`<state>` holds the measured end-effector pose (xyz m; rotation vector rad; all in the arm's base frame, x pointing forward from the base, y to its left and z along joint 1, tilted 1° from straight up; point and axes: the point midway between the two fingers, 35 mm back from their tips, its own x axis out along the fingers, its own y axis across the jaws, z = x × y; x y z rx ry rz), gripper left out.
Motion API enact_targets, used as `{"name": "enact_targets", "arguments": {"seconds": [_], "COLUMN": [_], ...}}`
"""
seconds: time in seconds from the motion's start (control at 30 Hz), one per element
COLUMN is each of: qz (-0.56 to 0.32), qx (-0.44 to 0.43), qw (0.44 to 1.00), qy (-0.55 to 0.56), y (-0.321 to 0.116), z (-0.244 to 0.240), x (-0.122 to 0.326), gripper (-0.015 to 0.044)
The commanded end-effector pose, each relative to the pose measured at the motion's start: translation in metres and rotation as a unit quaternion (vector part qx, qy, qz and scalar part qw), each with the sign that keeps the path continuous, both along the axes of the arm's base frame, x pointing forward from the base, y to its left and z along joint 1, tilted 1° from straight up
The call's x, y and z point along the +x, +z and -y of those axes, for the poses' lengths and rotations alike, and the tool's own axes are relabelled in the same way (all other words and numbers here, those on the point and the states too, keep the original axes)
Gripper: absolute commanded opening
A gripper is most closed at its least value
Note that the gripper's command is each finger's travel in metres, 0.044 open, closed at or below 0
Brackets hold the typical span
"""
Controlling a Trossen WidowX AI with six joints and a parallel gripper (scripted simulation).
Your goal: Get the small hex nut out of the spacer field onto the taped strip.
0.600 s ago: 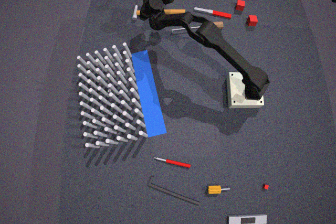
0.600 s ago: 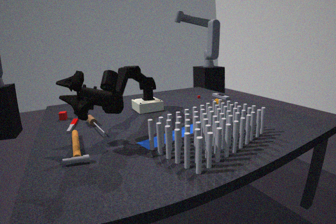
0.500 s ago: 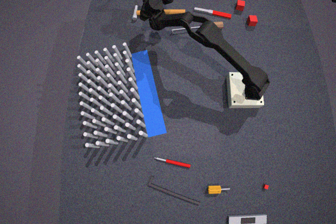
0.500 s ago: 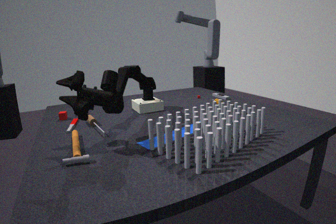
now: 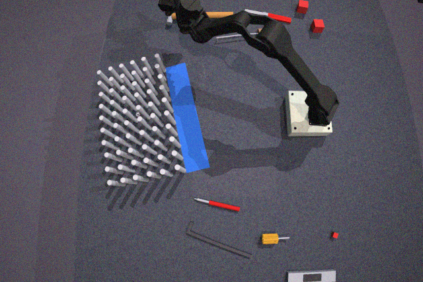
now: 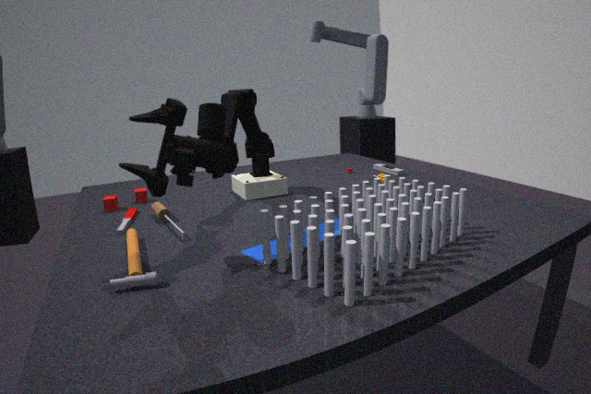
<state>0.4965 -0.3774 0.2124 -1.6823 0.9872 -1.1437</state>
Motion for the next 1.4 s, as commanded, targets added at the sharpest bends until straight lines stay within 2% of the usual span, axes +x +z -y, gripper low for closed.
{"name": "enact_targets", "arguments": {"seconds": [0.0,0.27,0.57,0.87,1.17,1.37], "qz": [0.154,0.221,0.281,0.322,0.341,0.341], "qx": [0.152,0.277,0.443,0.622,0.786,0.795], "qw": [0.943,0.869,0.75,0.593,0.411,0.399], "qy": [0.252,0.345,0.403,0.396,0.311,0.303], "y": [0.0,-0.013,-0.033,-0.06,-0.091,-0.093], "z": [-0.075,-0.122,-0.18,-0.244,-0.31,-0.314], "x": [0.022,0.02,0.005,-0.026,-0.075,-0.079], "gripper": [0.044,0.044,0.044,0.044,0.044,0.044]}}
